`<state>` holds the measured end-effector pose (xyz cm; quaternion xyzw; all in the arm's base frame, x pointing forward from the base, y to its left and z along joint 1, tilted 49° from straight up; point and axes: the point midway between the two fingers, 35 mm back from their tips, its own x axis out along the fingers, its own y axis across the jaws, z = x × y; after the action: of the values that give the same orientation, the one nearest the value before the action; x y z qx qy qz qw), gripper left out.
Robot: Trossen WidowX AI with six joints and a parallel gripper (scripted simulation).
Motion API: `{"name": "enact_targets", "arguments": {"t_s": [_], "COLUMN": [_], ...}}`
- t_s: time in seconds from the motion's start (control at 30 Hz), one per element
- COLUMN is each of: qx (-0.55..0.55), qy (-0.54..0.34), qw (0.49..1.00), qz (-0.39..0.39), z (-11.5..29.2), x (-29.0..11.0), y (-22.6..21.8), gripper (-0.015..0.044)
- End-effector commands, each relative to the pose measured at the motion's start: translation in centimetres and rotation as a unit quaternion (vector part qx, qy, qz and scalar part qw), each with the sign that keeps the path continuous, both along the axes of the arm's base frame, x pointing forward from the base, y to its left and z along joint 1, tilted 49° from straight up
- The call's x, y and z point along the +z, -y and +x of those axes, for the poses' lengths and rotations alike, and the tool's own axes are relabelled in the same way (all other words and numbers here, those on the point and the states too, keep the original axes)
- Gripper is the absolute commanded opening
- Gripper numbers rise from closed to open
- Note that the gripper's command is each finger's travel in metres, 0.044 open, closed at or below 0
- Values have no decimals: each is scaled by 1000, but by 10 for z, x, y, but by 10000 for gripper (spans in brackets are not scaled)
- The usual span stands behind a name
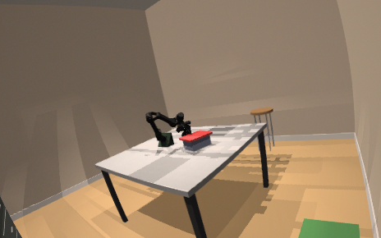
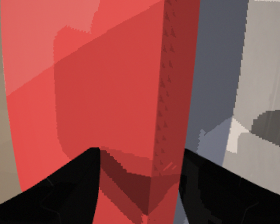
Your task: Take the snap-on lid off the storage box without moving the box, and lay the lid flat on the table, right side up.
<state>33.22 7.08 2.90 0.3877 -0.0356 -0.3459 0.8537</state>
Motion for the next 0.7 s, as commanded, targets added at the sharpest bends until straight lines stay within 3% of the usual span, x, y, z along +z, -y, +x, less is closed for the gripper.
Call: {"name": "enact_targets", "arguments": {"t_s": [0.0,0.67], "qx": [0,0], "qy": [1,1], "qw": [1000,1000], "qz": [0,0], "z": [0,-1], "x": [1,3], "y": [-1,-4], "gripper": [0,0]}}
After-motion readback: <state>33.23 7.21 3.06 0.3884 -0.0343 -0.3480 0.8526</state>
